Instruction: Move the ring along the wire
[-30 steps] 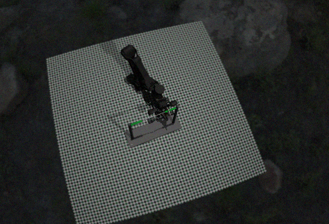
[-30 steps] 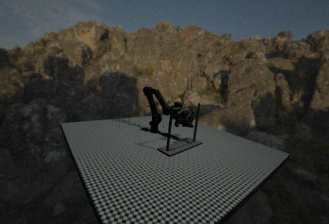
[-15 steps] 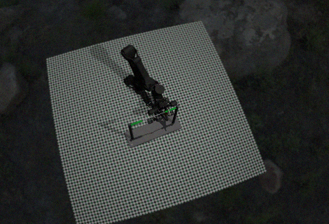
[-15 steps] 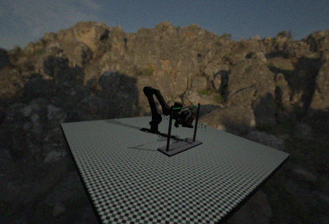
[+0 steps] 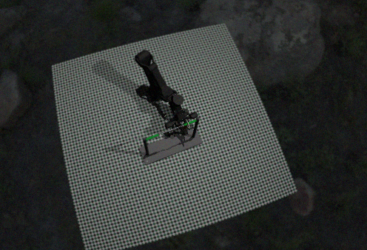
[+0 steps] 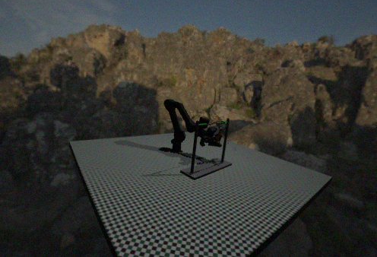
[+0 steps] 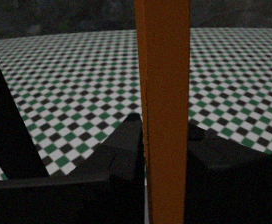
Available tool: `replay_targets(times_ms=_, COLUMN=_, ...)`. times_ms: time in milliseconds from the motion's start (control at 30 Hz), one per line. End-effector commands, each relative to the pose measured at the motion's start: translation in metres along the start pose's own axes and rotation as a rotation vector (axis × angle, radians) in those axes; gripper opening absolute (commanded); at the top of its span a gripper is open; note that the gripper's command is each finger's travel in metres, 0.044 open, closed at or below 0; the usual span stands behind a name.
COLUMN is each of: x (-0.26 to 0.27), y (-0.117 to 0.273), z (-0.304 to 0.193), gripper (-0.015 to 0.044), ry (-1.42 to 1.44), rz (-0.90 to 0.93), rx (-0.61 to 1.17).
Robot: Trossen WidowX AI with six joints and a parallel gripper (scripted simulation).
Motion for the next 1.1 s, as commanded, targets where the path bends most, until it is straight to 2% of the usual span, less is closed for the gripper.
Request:
replay_targets(times_ms=0, x=0.000, y=0.000, z=0.000, gripper=0.0139, ry=0.000, rz=0.000, rx=0.000)
replay_targets(times_ms=33, x=0.000, y=0.001, z=0.000, gripper=0.0160, ry=0.000, rz=0.000, rx=0.000)
replay_targets(times_ms=1067, x=0.000, y=0.050, z=0.000, gripper=0.0160, ry=-0.003, rz=-0.003, rx=0.004)
Point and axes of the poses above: the point midway between the two fingers, 35 mm back from their tips, its own y axis back along the fingers, its own x axis across the jaws, z = x × y, the point moved 3 cm from there along y, back along the fingers, and after that the axes turned 3 degrees about y, right-handed, at the moved point
